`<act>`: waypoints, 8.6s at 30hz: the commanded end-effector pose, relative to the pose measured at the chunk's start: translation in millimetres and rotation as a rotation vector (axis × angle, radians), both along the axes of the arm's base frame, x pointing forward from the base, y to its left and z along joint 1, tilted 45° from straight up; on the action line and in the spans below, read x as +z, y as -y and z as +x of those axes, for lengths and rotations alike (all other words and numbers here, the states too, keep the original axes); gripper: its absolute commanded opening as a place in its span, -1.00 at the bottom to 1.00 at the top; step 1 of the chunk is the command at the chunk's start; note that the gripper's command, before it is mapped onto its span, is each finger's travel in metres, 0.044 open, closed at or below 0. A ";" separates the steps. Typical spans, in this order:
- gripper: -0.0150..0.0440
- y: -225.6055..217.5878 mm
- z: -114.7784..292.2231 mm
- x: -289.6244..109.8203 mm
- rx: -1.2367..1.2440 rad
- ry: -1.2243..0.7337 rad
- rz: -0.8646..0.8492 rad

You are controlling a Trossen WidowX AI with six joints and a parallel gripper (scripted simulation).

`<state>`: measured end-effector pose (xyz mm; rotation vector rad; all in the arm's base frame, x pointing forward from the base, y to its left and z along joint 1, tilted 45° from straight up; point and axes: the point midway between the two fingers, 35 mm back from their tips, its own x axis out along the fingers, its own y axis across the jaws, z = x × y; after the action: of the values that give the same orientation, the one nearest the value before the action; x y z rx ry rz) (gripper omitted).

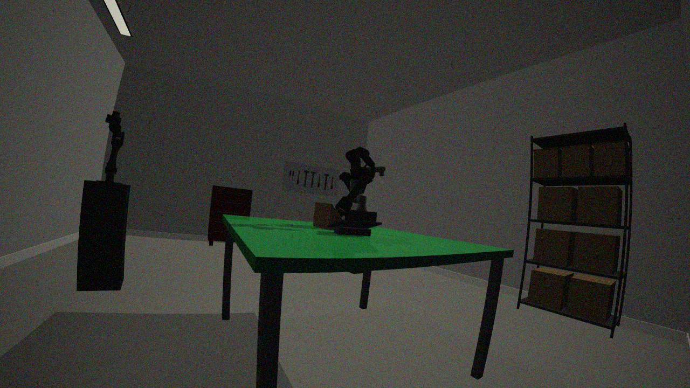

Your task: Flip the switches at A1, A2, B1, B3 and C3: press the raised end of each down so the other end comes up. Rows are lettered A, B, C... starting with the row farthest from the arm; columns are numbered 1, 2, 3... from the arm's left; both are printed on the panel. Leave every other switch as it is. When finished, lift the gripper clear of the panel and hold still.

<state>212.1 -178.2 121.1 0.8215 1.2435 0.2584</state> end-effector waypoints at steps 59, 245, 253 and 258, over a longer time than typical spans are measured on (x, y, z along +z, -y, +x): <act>-0.49 -124.9 93.3 -79.3 -0.004 0.002 0.017; -0.49 -129.0 73.4 -76.3 0.031 -0.035 0.030; -0.49 -132.6 75.2 -80.4 0.031 -0.035 0.030; -0.49 -132.6 75.2 -80.4 0.031 -0.035 0.030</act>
<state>286.9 -46.0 40.9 0.8297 1.2900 0.2905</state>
